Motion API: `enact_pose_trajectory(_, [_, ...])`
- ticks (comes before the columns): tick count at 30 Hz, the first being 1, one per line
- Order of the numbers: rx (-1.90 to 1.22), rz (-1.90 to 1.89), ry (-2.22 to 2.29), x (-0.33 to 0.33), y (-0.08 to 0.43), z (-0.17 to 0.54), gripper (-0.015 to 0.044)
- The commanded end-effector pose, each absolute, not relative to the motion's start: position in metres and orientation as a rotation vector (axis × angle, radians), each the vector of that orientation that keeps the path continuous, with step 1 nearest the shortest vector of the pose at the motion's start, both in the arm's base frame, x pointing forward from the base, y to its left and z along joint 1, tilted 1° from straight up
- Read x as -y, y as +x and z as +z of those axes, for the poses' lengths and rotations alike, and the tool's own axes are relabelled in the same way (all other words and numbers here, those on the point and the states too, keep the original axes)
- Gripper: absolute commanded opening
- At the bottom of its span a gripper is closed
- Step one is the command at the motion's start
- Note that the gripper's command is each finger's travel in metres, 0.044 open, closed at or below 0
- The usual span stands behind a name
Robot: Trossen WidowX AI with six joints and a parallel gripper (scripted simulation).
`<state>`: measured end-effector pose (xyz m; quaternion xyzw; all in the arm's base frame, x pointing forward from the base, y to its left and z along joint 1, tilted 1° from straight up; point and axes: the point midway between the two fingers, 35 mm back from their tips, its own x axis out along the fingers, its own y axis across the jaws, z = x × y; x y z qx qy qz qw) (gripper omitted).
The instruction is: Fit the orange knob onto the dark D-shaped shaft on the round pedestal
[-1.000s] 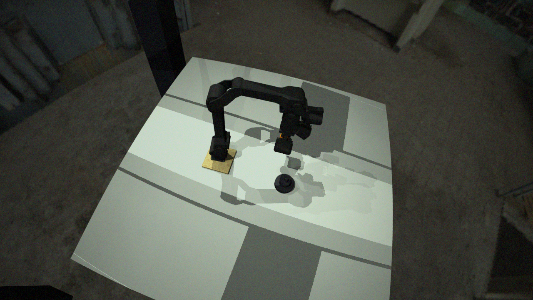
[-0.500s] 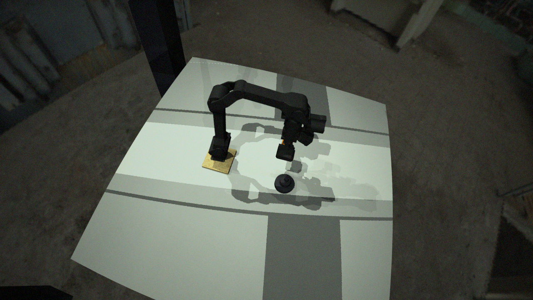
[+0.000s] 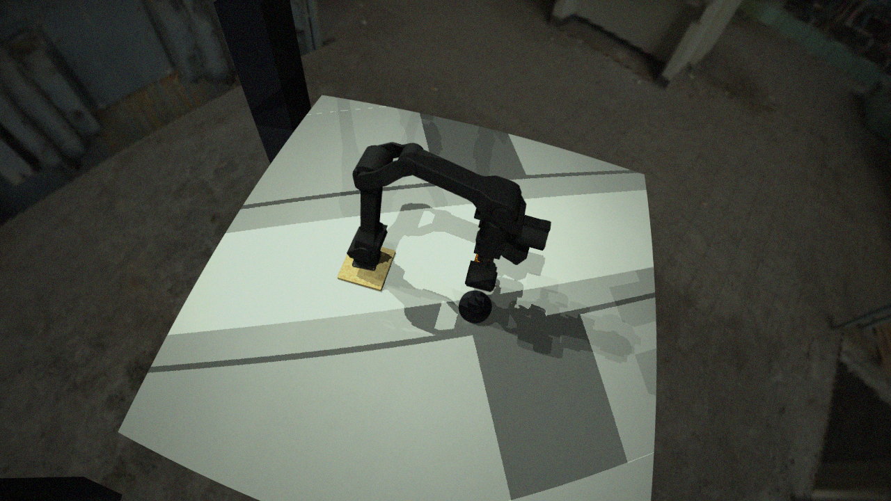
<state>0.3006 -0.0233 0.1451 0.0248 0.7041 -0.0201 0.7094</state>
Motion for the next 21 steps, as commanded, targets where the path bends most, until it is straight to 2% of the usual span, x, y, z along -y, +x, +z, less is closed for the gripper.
enact_pose_trajectory(1, [-1.563,-0.042,0.051,0.034,0.304,0.14,0.0])
enact_pose_trajectory(21, [-1.563,-0.041,0.046,0.077,0.312,0.116,0.0])
